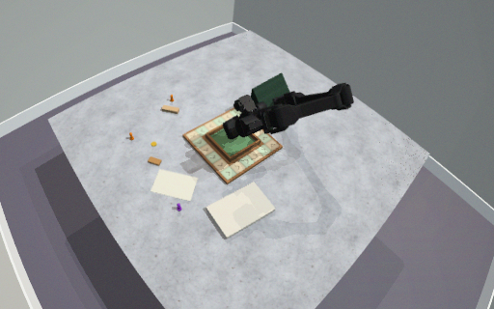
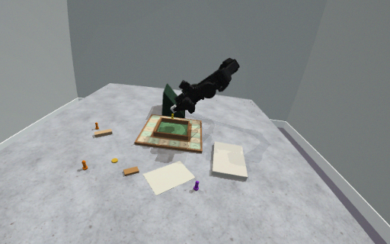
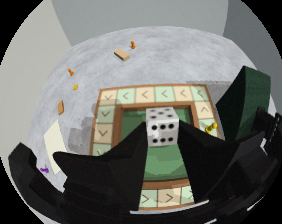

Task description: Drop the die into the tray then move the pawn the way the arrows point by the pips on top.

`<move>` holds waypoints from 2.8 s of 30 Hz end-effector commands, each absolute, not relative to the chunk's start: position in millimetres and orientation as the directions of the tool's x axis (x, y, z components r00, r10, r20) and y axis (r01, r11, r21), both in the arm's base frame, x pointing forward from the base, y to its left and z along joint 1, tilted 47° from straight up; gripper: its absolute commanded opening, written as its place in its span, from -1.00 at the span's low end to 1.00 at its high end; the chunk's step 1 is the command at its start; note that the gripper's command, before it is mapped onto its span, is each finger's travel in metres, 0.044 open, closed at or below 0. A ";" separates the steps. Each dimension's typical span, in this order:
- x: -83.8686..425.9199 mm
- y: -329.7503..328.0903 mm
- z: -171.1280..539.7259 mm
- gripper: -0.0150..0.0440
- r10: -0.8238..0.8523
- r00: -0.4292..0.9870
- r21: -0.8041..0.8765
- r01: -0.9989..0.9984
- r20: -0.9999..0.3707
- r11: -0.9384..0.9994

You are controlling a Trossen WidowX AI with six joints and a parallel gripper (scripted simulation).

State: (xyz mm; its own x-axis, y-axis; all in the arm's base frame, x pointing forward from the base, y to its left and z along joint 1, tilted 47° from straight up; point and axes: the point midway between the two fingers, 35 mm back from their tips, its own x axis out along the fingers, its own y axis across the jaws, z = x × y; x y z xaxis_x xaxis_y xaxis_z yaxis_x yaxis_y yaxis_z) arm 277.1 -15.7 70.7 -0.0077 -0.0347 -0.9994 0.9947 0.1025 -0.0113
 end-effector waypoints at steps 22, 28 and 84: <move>274.9 -30.4 55.7 1.00 0.604 -0.114 -0.041 0.990 -0.789 0.134; 279.1 -31.4 53.0 1.00 0.722 -0.063 -0.001 0.996 -0.689 0.087; 163.2 -13.5 1.0 0.19 0.718 -0.086 0.721 0.001 -0.690 0.693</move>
State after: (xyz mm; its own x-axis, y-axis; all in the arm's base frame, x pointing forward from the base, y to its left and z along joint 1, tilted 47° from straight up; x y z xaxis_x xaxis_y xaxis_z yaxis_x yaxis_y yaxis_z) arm 164.4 -18.3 4.8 -0.0847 0.7136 -0.6954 -0.0051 0.6976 0.7164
